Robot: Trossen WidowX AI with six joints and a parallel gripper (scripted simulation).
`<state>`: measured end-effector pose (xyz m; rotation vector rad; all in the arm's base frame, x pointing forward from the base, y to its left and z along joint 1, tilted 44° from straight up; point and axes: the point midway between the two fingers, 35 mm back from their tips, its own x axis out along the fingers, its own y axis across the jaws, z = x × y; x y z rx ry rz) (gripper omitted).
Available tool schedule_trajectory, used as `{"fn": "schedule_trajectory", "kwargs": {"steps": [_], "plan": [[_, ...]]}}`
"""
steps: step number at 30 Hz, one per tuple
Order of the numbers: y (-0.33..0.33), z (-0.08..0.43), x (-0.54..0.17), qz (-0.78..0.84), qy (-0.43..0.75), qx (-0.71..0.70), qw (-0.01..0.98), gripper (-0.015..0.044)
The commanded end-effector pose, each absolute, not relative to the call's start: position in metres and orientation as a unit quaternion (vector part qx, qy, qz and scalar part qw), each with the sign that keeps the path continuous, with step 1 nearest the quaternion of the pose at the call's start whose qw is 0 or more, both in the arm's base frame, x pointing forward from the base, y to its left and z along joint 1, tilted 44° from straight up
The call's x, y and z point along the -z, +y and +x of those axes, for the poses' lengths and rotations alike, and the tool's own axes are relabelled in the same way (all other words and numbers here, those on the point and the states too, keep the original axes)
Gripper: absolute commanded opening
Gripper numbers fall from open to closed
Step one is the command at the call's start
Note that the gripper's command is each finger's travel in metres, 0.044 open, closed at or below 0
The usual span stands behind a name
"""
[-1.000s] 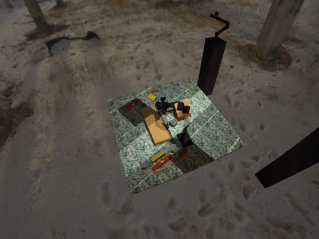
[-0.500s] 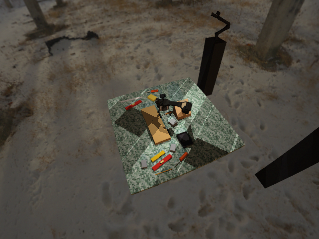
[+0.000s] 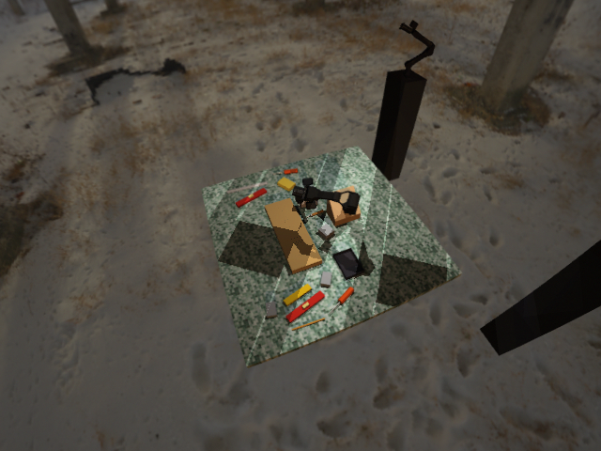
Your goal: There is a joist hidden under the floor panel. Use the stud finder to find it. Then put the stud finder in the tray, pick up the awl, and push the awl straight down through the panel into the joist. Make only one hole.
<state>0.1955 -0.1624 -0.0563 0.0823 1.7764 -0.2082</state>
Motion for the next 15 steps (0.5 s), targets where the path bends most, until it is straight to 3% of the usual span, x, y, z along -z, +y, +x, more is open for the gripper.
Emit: {"fn": "schedule_trajectory", "kwargs": {"steps": [1,6,15], "plan": [[-0.161,0.195,0.057,0.039,0.775,0.091,0.625,0.0440],[-0.162,0.194,0.060,0.033,0.779,0.063,0.623,0.0440],[-0.174,0.188,0.095,-0.031,0.717,-0.307,0.625,0.0440]]}}
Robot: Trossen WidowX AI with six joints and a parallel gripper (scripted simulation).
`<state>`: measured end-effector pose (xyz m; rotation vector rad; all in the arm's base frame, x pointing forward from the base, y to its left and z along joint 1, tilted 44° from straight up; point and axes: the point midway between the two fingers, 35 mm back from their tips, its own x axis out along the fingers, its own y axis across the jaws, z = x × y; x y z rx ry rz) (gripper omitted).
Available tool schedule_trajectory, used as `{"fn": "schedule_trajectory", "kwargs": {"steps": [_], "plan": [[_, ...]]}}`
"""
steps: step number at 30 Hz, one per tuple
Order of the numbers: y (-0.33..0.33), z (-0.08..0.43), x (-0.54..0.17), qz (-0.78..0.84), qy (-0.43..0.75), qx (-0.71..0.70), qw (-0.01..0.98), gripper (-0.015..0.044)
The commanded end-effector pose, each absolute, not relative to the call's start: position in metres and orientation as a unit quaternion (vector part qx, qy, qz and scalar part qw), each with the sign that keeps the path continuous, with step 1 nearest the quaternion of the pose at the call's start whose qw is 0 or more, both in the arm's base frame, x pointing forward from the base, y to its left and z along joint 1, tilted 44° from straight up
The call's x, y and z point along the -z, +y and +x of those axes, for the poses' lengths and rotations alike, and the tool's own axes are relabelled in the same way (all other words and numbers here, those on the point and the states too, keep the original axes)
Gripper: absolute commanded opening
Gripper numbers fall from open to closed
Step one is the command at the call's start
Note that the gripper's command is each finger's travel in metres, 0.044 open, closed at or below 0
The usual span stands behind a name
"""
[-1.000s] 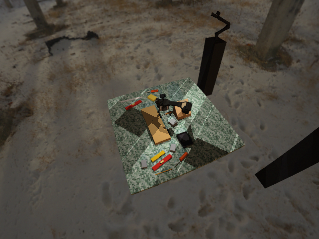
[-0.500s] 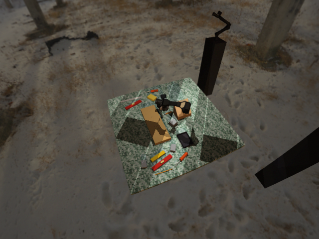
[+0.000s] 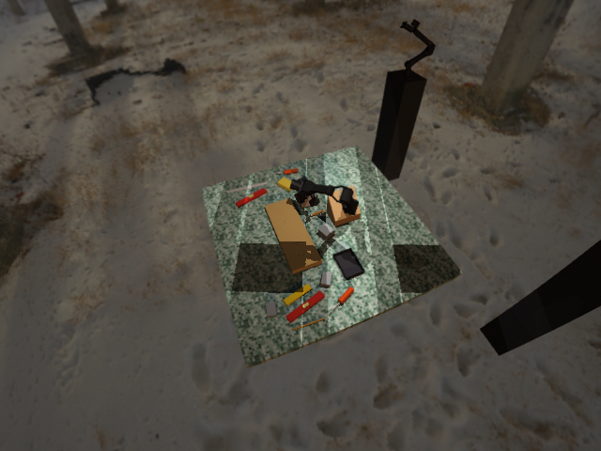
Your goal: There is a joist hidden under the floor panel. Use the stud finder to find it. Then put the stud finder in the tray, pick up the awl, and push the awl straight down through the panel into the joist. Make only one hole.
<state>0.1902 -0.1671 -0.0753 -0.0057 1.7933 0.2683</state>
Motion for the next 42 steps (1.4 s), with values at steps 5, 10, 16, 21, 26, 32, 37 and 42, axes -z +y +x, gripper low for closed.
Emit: {"fn": "schedule_trajectory", "kwargs": {"steps": [5,10,16,21,26,32,37,42], "plan": [[-0.180,0.183,0.113,-0.064,0.591,-0.469,0.653,0.0440],[-0.187,0.178,0.132,-0.111,0.446,-0.563,0.687,0.0440],[-0.192,0.175,0.143,-0.177,0.328,-0.608,0.701,0.0440],[-0.193,0.174,0.146,-0.197,0.298,-0.616,0.702,0.0440],[-0.193,0.174,0.146,-0.197,0.298,-0.616,0.702,0.0440],[-0.193,0.174,0.146,-0.197,0.298,-0.616,0.702,0.0440],[-0.193,0.174,0.146,-0.197,0.298,-0.616,0.702,0.0440],[-0.192,0.174,0.145,-0.197,0.298,-0.616,0.702,0.0440]]}}
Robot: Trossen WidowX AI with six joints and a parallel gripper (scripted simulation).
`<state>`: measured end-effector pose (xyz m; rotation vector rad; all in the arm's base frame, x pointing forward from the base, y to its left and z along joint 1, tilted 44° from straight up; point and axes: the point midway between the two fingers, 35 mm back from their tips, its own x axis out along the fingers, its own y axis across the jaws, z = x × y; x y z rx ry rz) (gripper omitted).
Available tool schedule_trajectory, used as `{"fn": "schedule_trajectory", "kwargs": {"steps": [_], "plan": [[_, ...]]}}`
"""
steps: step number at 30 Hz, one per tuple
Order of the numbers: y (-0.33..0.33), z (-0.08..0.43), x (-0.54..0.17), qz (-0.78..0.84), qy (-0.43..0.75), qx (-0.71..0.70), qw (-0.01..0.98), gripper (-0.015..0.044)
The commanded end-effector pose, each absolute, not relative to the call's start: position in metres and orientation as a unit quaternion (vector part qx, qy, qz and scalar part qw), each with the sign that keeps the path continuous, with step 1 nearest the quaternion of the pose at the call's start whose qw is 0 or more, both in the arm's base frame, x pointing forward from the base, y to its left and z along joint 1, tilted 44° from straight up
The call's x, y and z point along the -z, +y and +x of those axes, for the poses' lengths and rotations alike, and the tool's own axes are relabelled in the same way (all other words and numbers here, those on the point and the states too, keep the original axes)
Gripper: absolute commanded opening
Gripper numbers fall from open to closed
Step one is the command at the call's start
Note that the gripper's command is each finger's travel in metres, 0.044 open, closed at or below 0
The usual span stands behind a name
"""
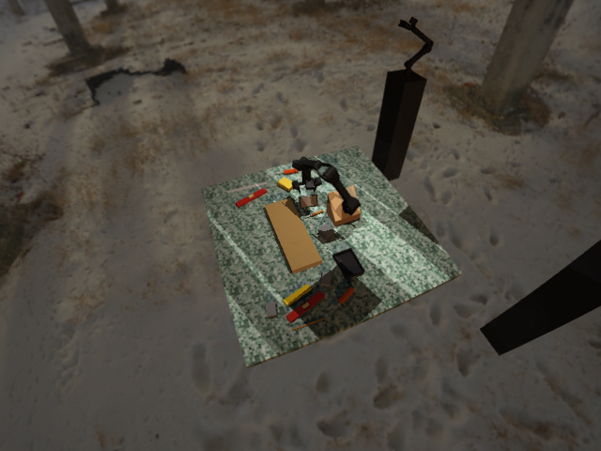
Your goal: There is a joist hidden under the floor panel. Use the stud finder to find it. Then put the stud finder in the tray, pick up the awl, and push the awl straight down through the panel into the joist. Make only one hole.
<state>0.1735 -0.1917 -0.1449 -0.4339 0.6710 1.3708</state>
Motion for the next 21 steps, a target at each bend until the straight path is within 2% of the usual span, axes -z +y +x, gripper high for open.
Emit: {"fn": "schedule_trajectory", "kwargs": {"steps": [1,21], "plan": [[-0.191,0.174,0.146,-0.197,0.298,-0.616,0.702,0.0440],[-0.169,0.176,0.170,-0.197,0.298,-0.616,0.702,0.0440]]}}
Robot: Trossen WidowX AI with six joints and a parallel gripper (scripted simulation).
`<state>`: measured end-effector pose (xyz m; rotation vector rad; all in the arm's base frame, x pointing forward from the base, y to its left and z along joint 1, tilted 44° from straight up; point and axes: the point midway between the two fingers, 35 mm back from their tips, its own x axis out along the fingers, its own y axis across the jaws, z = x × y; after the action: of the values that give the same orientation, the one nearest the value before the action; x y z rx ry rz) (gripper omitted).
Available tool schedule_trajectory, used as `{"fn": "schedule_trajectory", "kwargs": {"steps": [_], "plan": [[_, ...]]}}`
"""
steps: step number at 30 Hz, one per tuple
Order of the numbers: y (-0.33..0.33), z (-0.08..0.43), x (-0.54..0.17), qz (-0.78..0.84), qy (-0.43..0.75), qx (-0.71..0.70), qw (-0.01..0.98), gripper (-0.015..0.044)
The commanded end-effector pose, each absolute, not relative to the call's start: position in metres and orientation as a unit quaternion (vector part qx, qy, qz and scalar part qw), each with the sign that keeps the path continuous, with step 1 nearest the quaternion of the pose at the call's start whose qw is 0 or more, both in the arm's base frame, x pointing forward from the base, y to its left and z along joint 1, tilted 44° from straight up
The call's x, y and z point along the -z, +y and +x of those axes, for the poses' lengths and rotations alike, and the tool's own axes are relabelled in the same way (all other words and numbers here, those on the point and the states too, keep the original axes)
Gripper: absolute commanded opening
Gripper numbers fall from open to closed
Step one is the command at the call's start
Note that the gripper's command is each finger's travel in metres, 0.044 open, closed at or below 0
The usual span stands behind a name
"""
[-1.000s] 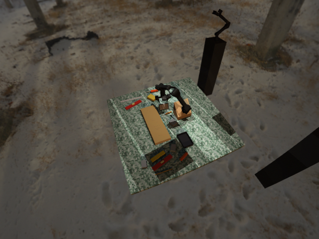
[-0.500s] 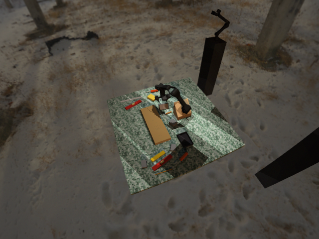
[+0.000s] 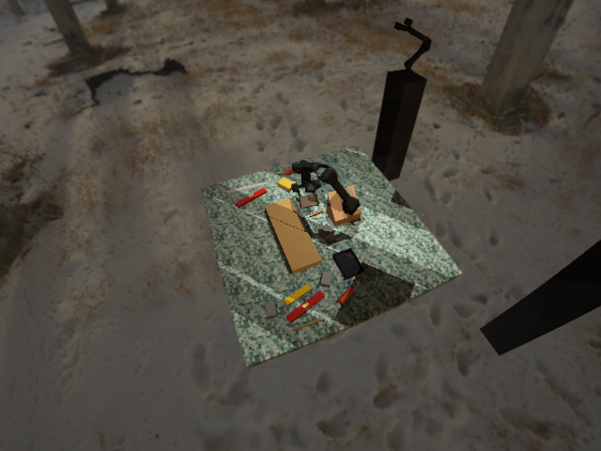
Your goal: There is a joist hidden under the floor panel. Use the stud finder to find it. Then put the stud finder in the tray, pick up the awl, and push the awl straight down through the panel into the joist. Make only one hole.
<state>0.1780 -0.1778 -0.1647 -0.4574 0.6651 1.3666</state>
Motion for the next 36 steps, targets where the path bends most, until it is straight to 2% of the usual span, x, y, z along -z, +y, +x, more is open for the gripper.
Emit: {"fn": "schedule_trajectory", "kwargs": {"steps": [1,13,28,36], "plan": [[-0.168,0.176,0.171,-0.197,0.298,-0.616,0.702,0.0440],[-0.157,0.177,0.182,-0.197,0.297,-0.616,0.703,0.0440],[-0.157,0.177,0.182,-0.197,0.297,-0.616,0.703,0.0340],[-0.167,0.177,0.172,-0.197,0.298,-0.616,0.702,0.0130]]}}
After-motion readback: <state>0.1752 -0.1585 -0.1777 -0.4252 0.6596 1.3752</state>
